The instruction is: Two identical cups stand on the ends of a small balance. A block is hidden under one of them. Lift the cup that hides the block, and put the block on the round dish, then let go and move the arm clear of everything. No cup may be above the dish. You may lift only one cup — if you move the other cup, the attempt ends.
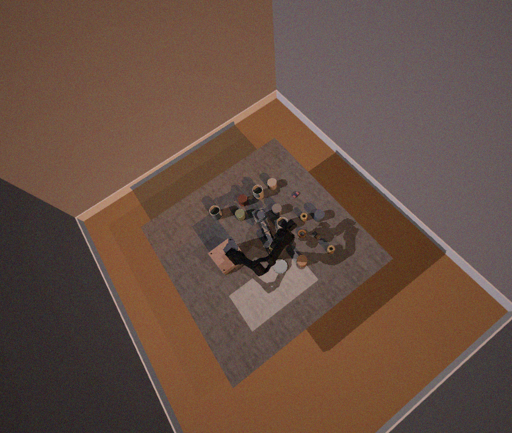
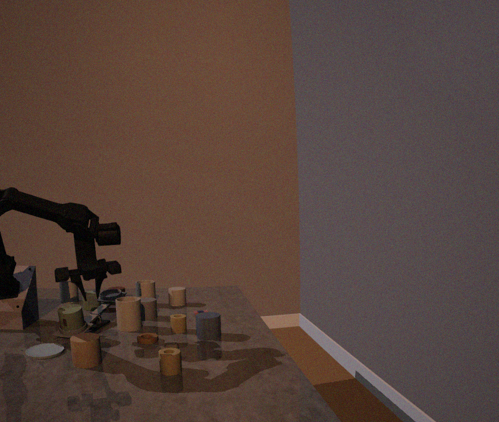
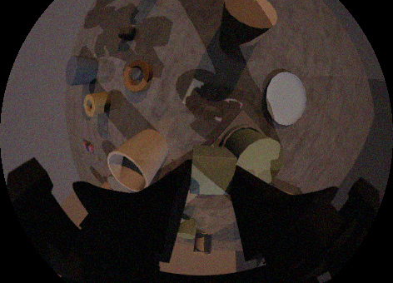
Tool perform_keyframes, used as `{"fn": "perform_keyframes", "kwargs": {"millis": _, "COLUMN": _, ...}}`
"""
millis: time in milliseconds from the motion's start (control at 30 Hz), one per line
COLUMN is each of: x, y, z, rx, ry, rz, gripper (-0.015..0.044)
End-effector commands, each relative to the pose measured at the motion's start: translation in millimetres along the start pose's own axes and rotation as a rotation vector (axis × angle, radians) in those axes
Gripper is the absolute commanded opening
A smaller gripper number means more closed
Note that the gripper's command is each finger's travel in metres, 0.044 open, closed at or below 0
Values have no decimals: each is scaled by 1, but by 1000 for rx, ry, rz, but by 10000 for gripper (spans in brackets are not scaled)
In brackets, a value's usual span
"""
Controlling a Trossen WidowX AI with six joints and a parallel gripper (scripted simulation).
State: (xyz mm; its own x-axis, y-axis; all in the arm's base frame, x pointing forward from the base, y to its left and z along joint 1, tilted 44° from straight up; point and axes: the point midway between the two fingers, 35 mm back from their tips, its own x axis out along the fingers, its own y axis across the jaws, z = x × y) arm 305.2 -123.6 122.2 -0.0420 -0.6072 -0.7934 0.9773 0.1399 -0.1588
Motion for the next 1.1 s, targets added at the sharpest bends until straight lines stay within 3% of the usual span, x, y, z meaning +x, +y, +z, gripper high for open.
{"fn": "perform_keyframes", "kwargs": {"millis": 0, "x": 4, "y": -21, "z": 18, "rx": -18, "ry": -19, "rz": 3, "gripper": 0}}
{"fn": "perform_keyframes", "kwargs": {"millis": 600, "x": 21, "y": -139, "z": 73, "rx": 22, "ry": -103, "rz": -83, "gripper": 0}}
{"fn": "perform_keyframes", "kwargs": {"millis": 833, "x": 26, "y": -141, "z": 74, "rx": 23, "ry": -104, "rz": -85, "gripper": 0}}
{"fn": "perform_keyframes", "kwargs": {"millis": 1067, "x": 55, "y": -143, "z": 77, "rx": 23, "ry": -106, "rz": -86, "gripper": 0}}
